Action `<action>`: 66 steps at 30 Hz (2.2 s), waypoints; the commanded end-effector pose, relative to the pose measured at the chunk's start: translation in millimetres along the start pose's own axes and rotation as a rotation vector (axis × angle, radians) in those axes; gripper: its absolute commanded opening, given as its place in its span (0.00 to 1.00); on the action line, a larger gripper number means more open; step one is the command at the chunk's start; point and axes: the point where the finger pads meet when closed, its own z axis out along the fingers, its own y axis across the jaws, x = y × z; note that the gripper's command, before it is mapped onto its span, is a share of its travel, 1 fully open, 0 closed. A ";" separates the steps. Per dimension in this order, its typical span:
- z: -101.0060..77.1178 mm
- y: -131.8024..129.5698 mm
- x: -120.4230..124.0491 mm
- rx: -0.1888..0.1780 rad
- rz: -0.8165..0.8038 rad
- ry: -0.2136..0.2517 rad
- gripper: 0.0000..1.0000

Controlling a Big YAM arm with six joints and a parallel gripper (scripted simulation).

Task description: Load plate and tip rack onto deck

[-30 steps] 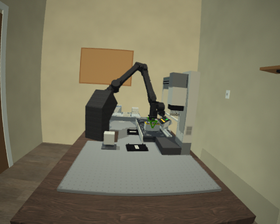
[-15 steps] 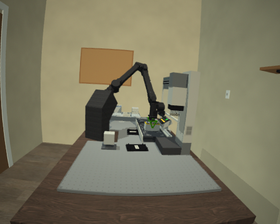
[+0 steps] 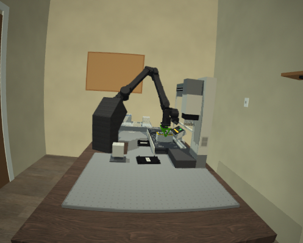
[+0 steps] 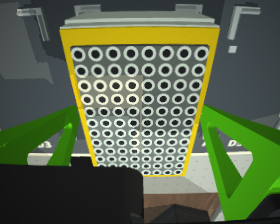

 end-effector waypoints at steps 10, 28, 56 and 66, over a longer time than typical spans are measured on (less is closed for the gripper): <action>-29.6 -2.5 -6.5 0.007 -0.008 -0.024 1.00; -52.7 2.3 -4.2 0.004 -0.018 -0.015 1.00; -103.7 -0.1 -19.7 0.010 -0.027 -0.044 1.00; -116.9 -0.3 -18.1 0.012 -0.026 -0.042 1.00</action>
